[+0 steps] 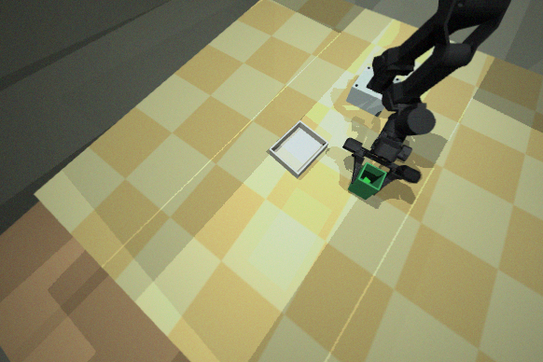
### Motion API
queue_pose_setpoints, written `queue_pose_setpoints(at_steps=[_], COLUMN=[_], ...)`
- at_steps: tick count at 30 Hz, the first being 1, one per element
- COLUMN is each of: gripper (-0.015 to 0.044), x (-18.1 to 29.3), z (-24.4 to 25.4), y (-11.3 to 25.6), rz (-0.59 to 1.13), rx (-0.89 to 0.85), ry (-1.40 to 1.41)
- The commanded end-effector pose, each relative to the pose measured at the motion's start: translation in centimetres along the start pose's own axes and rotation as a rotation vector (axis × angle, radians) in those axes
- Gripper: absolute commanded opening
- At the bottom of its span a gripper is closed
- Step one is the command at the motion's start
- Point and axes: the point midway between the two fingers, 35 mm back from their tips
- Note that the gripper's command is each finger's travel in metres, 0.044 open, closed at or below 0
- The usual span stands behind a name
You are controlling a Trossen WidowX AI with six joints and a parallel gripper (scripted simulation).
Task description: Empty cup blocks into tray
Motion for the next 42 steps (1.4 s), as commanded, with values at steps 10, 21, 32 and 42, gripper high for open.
queue_pose_setpoints(at_steps=[10,21,32,42], gripper=[0.0000,0.0000,0.0000,0.0000], x=[-1.9,-3.4,-4.1,-5.5], z=[0.4,0.7,-0.4,-3.7], y=[0.8,1.5,1.2,0.2], rz=[0.001,0.000,-0.001,-0.007], rx=[-0.005,-0.005,0.017,0.078], ry=[0.003,0.003,-0.007,-0.035])
Point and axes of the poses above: the point midway between the two fingers, 35 mm back from their tips, its own y axis back along the fingers, its own z axis across the jaws, x = y × z, and after that the axes turned 9 degrees about -y, right-handed
